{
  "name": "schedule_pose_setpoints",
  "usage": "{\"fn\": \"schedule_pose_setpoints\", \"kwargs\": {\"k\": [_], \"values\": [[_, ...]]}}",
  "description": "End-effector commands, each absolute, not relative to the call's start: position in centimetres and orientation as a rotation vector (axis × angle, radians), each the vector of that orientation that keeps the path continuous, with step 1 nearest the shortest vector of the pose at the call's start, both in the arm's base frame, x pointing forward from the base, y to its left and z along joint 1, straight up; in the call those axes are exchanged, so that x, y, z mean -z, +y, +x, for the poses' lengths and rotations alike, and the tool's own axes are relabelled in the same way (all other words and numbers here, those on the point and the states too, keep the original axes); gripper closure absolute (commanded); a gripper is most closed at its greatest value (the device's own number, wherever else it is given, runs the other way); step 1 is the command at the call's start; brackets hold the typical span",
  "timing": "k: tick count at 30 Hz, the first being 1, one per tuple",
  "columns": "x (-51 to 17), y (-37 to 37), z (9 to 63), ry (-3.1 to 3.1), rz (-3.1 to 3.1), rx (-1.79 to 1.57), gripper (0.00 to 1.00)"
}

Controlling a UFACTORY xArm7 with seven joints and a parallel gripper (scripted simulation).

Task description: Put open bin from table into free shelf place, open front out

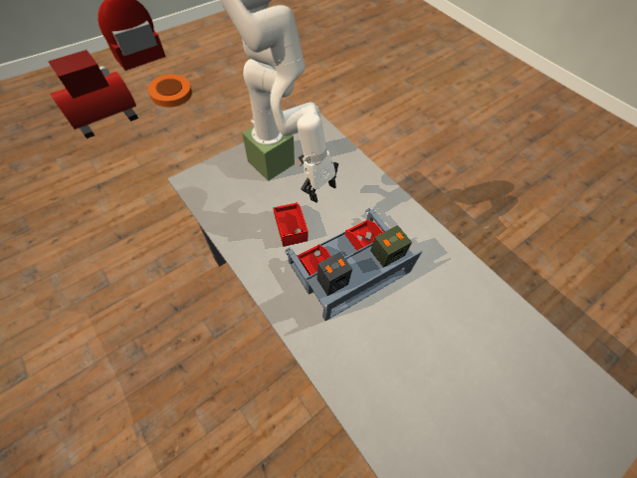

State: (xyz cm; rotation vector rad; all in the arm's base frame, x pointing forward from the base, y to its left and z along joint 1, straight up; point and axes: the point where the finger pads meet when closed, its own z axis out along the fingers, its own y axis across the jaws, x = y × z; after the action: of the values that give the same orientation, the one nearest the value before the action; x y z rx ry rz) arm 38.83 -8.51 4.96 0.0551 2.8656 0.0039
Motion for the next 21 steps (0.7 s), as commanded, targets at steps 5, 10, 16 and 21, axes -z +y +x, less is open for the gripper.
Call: {"fn": "schedule_pose_setpoints", "kwargs": {"k": [5, 10, 16, 21], "values": [[-4.74, -9.23, 38.52, 2.785, 0.221, 0.104, 0.0], [-4.74, -9.23, 38.52, 2.785, 0.221, 0.104, 0.0], [-4.94, -9.3, 38.21, 2.783, 0.215, 0.081, 0.0], [-5.01, -9.38, 38.03, 2.785, 0.221, 0.103, 0.0]]}}
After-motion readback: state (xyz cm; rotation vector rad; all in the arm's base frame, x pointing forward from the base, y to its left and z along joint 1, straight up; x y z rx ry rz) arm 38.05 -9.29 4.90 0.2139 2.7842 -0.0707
